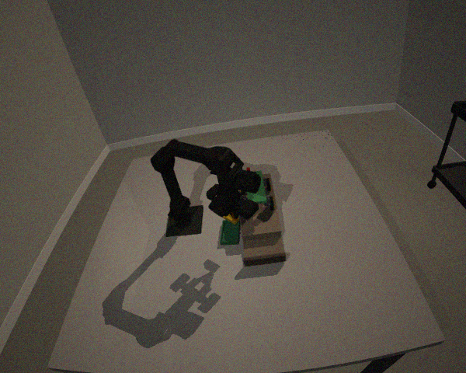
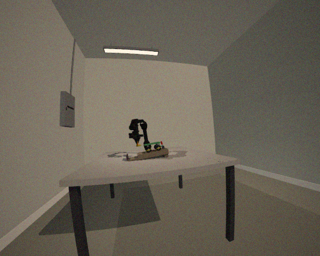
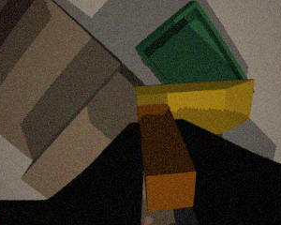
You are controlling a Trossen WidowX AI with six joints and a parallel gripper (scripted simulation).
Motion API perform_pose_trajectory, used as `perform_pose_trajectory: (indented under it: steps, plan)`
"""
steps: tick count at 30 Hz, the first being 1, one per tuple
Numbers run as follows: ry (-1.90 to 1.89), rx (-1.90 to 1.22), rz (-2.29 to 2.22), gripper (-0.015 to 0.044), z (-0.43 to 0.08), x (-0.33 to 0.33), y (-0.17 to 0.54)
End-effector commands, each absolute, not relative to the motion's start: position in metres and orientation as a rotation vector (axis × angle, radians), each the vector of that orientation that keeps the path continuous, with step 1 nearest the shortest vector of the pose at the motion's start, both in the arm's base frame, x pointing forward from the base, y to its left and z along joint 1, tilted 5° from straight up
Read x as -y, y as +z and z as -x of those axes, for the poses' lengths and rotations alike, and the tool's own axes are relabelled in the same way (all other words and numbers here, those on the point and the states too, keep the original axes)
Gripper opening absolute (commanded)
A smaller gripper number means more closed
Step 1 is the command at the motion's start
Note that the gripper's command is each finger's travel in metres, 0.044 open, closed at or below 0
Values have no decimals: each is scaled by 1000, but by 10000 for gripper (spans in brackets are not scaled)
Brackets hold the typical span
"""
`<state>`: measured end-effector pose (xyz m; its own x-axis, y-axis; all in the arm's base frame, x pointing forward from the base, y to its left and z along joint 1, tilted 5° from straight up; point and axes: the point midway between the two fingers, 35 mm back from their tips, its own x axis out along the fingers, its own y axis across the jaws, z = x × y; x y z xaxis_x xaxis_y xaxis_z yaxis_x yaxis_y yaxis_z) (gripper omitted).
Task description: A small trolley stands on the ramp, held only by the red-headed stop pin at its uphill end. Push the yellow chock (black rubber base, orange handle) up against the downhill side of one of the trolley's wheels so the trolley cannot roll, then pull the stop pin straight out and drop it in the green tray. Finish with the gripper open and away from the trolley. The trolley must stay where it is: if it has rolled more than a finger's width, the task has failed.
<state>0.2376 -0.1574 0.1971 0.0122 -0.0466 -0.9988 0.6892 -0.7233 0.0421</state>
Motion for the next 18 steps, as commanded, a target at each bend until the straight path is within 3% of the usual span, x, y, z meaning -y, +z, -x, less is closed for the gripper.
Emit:
perform_pose_trajectory:
  steps: [1, 18]
  plan:
    - [-1844, -554, -1857, 0, -238, 159, 199]
    - [-2180, -24, -2243, 0, -238, 161, 199]
